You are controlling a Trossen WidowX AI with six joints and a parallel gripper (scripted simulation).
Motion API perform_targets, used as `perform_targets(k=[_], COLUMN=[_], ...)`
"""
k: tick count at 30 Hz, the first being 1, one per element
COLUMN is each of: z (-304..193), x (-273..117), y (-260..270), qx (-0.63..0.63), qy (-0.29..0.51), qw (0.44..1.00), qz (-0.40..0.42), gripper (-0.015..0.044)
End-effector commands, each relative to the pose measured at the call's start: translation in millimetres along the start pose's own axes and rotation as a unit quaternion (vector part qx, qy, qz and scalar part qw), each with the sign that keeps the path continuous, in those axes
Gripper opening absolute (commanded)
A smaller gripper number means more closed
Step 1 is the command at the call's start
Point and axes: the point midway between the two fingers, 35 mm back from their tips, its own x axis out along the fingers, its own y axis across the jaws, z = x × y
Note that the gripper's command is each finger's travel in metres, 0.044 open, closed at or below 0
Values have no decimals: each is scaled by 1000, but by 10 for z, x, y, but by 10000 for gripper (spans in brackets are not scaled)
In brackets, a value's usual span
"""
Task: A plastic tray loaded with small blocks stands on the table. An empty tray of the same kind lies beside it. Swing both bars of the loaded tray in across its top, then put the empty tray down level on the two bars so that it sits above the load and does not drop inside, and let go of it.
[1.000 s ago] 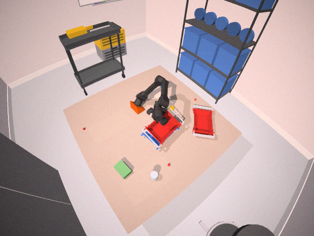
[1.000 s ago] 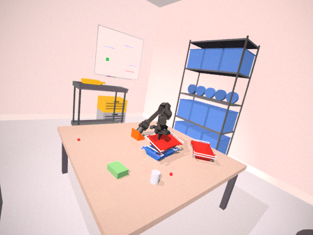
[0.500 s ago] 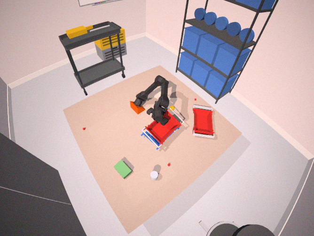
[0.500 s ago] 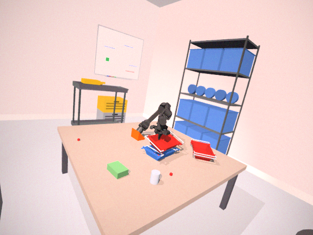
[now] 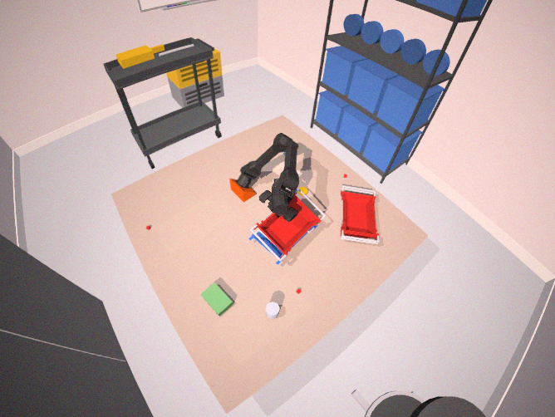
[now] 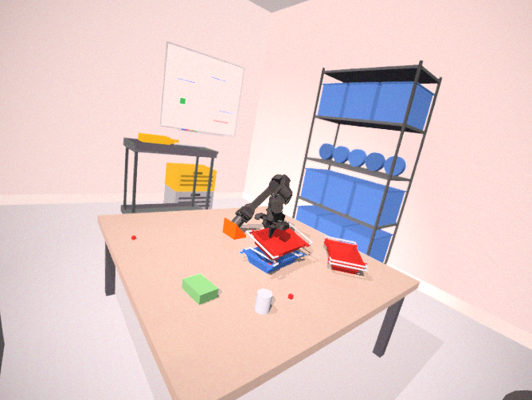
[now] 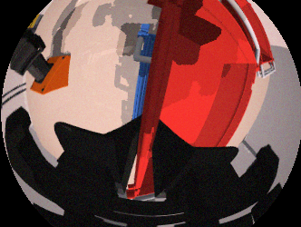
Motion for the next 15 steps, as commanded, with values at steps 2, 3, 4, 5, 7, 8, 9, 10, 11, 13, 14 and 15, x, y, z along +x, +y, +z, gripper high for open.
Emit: perform_targets(k=[2,3,4,5,7,8,9,10,11,13,14,15], z=[-15,-15,-15,-15,-15,-15,-15,-15,-1,-6,-10,-16], x=[44,44,44,44,44,44,44,44,4,19,31,45], y=[44,44,44,44,44,44,44,44,2,13,20,30], qx=[4,4,4,4,4,4,4,4,0,1,1,2], qy=[2,2,2,2,2,2,2,2,0,0,1,1], qw=[1000,1000,1000,1000,1000,1000,1000,1000,1000,1000,1000,1000], qz=[13,13,13,13,13,13,13,13,0,2,4,5], gripper=[0,0,0,0,0,0,0,0,0,0,0,0])
